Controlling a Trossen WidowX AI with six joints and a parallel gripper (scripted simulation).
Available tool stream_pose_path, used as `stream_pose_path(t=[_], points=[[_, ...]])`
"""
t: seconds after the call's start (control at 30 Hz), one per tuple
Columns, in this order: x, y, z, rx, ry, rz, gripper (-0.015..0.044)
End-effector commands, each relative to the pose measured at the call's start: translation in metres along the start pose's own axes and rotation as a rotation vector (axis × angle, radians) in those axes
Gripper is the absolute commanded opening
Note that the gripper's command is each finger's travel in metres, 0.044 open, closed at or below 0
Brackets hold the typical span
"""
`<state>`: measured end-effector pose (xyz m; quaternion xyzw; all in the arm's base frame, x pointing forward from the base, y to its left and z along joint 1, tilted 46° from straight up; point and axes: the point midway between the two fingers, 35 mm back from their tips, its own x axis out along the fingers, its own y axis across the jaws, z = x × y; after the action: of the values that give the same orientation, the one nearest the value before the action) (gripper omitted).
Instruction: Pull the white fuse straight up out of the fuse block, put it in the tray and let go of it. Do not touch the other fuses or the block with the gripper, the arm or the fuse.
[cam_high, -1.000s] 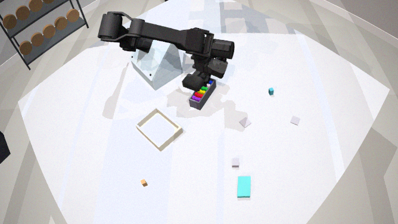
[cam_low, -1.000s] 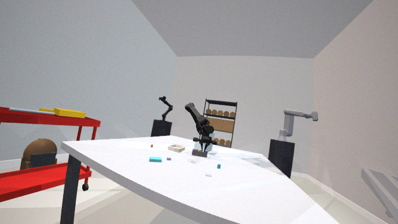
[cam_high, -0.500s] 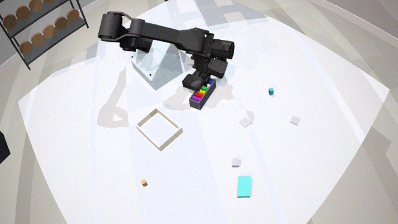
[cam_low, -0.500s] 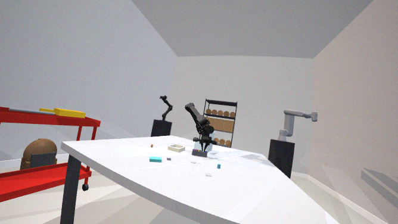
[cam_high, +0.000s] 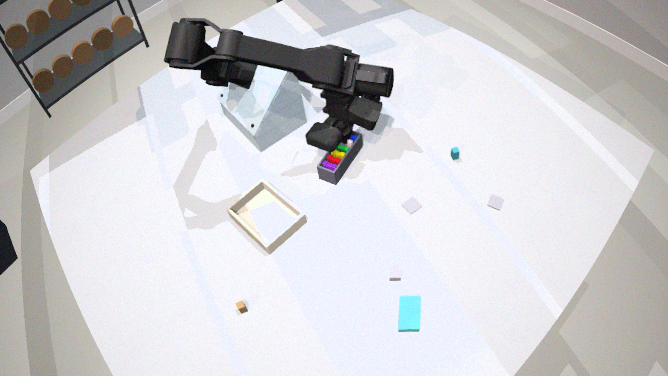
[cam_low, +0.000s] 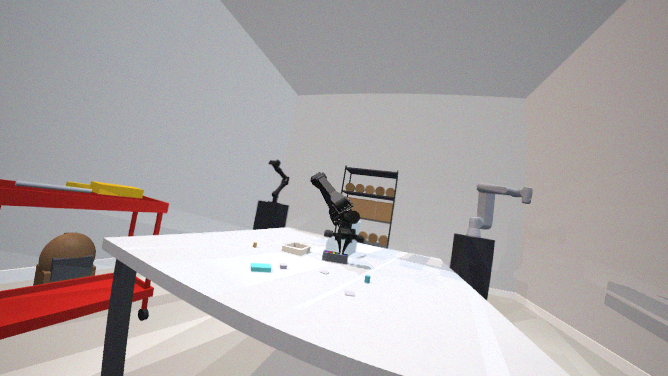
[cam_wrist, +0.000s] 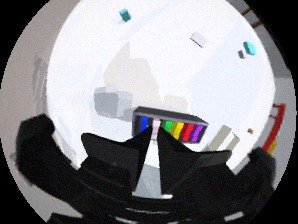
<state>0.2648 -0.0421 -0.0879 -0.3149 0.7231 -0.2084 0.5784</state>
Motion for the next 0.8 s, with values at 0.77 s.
stream_pose_path(t=[0.77], points=[[-0.015,0.0,0.001,0.002,-0.006,0.001,0.0]])
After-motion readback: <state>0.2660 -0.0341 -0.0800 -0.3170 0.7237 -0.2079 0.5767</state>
